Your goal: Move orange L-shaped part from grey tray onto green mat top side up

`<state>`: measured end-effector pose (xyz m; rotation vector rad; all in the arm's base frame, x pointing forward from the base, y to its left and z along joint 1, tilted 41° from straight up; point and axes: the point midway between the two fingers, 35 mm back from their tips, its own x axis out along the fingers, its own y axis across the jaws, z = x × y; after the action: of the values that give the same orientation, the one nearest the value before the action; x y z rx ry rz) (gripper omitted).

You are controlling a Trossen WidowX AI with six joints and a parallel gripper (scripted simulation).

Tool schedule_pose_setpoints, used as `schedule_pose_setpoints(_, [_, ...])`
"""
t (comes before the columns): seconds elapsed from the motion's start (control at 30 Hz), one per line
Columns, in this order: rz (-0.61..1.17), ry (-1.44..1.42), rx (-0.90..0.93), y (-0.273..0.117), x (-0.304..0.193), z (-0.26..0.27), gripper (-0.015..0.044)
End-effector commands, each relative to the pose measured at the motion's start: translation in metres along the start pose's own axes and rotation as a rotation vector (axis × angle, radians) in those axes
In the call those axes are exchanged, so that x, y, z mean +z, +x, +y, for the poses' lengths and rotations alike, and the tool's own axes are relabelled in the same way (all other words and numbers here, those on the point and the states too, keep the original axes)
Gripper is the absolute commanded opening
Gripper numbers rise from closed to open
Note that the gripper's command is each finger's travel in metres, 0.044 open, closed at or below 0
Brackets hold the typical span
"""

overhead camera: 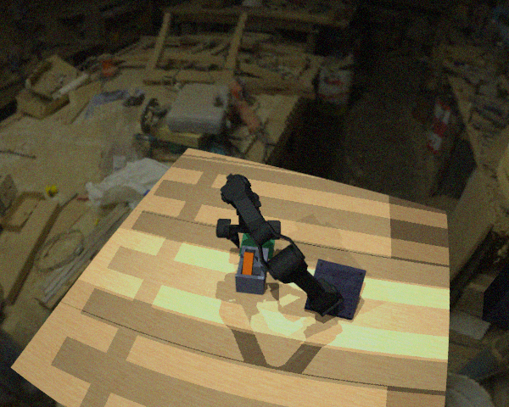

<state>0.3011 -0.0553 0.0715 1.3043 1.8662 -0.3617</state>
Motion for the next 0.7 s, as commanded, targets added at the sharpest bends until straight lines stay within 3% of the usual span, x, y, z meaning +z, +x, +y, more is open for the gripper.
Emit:
schedule_pose_setpoints(0.0, [-0.015,0.093,0.003,-0.003,0.008,0.001,0.0280])
schedule_pose_setpoints(0.67, [-0.014,0.093,0.004,0.034,0.008,0.002,0.0280])
